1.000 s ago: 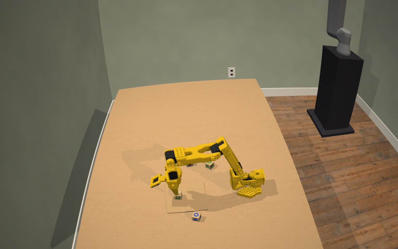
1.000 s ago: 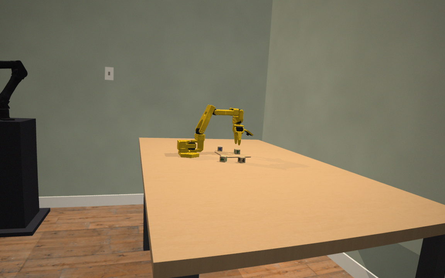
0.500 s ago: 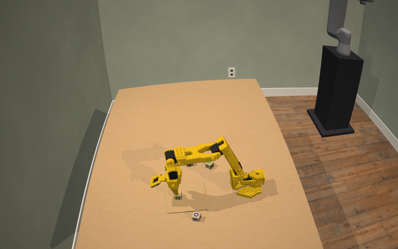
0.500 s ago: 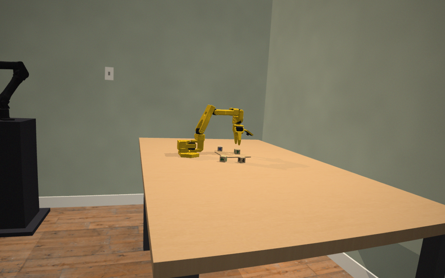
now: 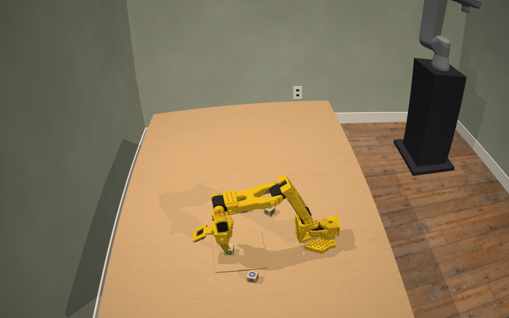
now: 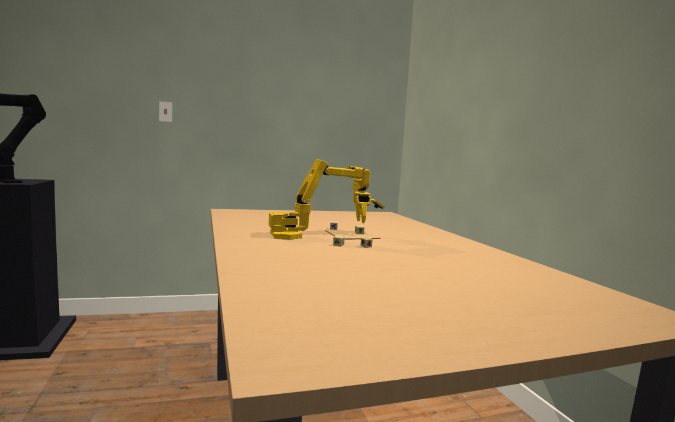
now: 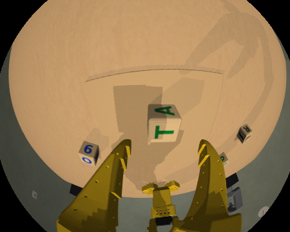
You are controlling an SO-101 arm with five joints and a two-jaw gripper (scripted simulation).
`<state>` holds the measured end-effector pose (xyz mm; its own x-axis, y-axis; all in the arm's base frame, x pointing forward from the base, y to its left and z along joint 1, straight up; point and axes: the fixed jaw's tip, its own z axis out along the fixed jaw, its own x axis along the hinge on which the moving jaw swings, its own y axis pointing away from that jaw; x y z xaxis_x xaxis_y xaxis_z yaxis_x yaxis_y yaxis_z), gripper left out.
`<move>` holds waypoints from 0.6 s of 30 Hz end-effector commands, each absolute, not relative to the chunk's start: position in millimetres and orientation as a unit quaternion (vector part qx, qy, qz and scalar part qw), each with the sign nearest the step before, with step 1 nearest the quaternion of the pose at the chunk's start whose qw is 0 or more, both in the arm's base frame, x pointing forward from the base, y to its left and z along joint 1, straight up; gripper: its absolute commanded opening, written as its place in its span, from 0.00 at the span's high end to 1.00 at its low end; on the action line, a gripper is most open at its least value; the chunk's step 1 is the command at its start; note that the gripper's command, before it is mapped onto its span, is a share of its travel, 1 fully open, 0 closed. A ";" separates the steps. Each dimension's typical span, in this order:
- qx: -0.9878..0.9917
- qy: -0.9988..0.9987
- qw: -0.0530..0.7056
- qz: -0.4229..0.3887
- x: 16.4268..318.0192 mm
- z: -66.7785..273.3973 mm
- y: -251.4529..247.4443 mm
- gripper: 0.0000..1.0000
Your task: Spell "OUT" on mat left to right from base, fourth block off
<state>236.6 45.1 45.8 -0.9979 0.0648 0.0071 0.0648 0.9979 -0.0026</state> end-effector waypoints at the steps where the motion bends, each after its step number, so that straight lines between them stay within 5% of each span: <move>1: -0.033 -0.999 -0.037 -0.007 244.1 54.3 45.3 0.68; 18: -0.033 -0.999 -0.037 -0.007 244.5 35.1 45.3 0.68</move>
<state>234.3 44.7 20.7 -0.9978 0.0649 0.0156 0.0648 0.9979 -0.0046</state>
